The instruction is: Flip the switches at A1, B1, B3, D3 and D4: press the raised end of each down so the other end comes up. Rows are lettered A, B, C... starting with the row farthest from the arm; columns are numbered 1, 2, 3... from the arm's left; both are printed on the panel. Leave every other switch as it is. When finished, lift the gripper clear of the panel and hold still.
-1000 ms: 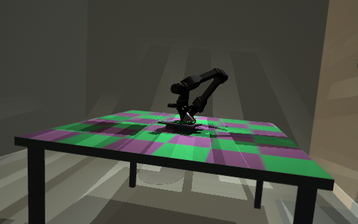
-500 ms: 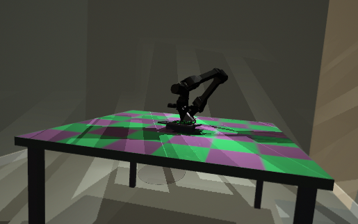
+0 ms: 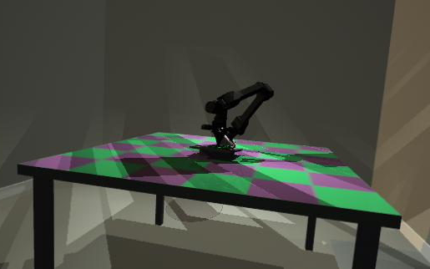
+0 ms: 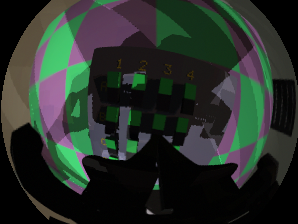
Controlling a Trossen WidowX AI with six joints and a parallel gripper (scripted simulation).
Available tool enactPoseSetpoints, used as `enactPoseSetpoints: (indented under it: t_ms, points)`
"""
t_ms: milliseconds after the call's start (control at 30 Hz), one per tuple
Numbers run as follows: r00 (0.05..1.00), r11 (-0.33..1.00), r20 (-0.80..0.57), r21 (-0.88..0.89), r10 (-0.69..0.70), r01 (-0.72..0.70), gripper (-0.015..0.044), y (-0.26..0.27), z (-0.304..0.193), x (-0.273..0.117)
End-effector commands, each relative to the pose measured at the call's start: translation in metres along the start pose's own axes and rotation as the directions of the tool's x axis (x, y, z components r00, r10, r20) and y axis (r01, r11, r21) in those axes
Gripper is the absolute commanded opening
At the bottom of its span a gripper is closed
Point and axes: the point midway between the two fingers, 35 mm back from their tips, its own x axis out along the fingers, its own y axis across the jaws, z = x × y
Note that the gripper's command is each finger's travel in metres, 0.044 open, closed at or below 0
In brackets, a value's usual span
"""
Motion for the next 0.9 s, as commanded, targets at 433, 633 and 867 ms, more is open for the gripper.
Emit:
enactPoseSetpoints:
  t_ms: [433,633,867]
  points:
    - [1.0,1.0,0.002,0.004,0.004,-0.004,0.0,0.0,0.0,0.003]
    - [1.0,1.0,0.0,-0.001,0.0,0.0,0.0,0.0,0.001,0.001]
    - [1.0,1.0,-0.024,0.005,0.002,-0.002,0.0,0.0,0.003,-0.062]
